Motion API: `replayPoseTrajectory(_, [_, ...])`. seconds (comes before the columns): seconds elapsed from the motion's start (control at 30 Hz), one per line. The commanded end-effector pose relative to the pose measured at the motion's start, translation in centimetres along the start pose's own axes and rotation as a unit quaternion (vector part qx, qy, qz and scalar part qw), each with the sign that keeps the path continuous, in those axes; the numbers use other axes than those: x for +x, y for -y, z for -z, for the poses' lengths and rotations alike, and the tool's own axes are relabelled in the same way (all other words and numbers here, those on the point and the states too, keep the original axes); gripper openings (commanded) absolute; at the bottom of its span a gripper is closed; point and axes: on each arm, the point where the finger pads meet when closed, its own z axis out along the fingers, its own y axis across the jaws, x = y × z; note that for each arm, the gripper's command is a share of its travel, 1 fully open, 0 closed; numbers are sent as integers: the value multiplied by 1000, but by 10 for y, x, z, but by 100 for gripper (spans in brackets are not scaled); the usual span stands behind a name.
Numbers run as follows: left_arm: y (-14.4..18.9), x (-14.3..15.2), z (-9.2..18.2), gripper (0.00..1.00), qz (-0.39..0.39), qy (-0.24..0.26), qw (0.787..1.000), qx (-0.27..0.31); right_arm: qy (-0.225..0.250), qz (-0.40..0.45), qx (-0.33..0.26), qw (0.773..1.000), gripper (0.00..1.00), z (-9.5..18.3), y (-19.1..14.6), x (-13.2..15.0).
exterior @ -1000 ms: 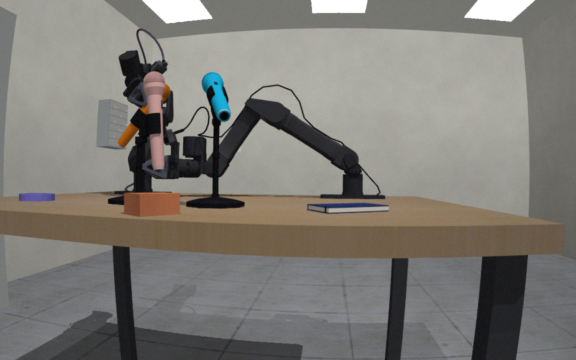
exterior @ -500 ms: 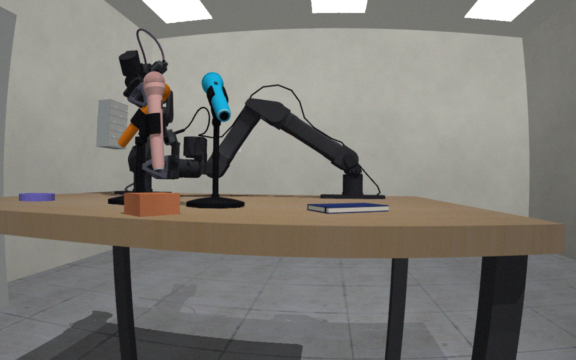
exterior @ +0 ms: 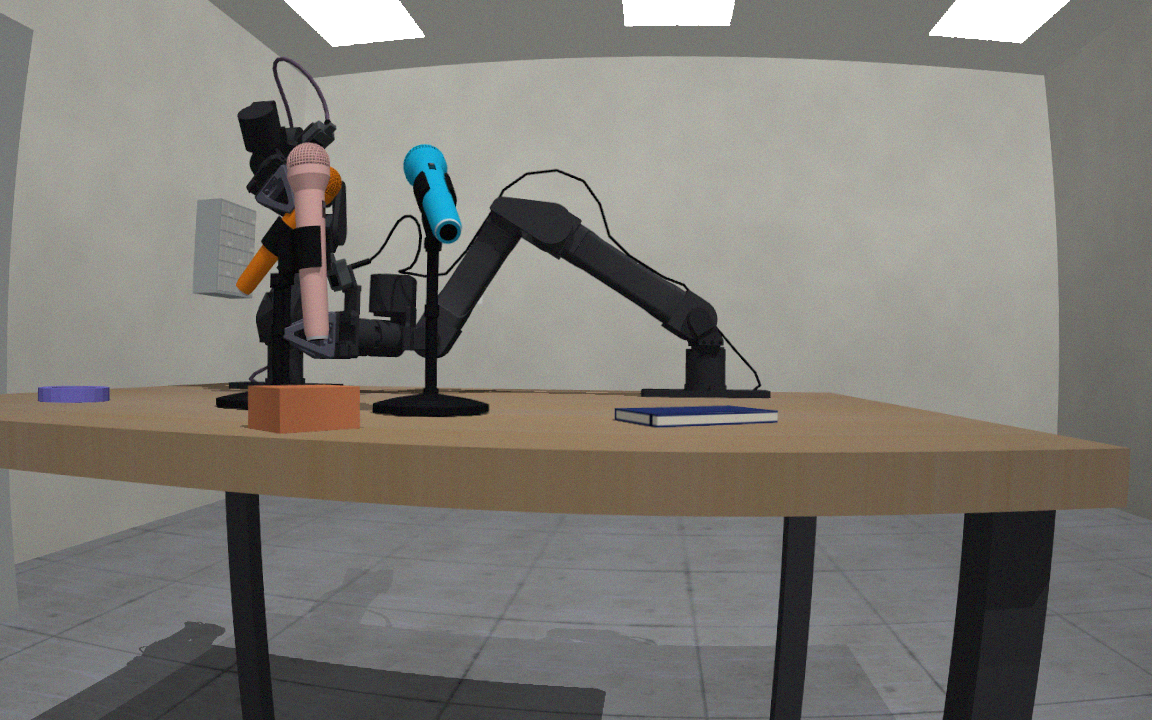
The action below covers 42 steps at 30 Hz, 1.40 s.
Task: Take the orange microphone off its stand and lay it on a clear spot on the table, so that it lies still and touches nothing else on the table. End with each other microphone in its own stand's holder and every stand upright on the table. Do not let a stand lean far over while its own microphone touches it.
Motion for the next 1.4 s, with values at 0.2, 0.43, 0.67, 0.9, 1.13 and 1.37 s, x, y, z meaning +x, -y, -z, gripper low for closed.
replayPoseTrajectory(0.2, [-14, 90, 15, 0, -121, -112, 986, -27, 9, 5, -22, 1000, 0, 6, -3, -16])
replayPoseTrajectory(0.43, [-14, 90, 15, 0, -120, -111, 986, -28, 24, 10, -29, 999, 0, 8, 3, -32])
replayPoseTrajectory(0.67, [-14, 89, 16, 0, -119, -110, 986, -29, 25, 3, 15, 1000, 0, 14, 15, -53])
replayPoseTrajectory(0.9, [-16, 89, 16, 0, -115, -107, 987, -30, 30, -1, 73, 997, 0, 12, 20, -63])
replayPoseTrajectory(1.13, [-16, 89, 16, 0, -113, -105, 988, -30, 33, 9, 45, 998, 0, 7, 11, -70])
replayPoseTrajectory(1.37, [-17, 89, 17, 0, -108, -101, 989, -29, 32, 20, -30, 999, 0, 8, 0, -74])
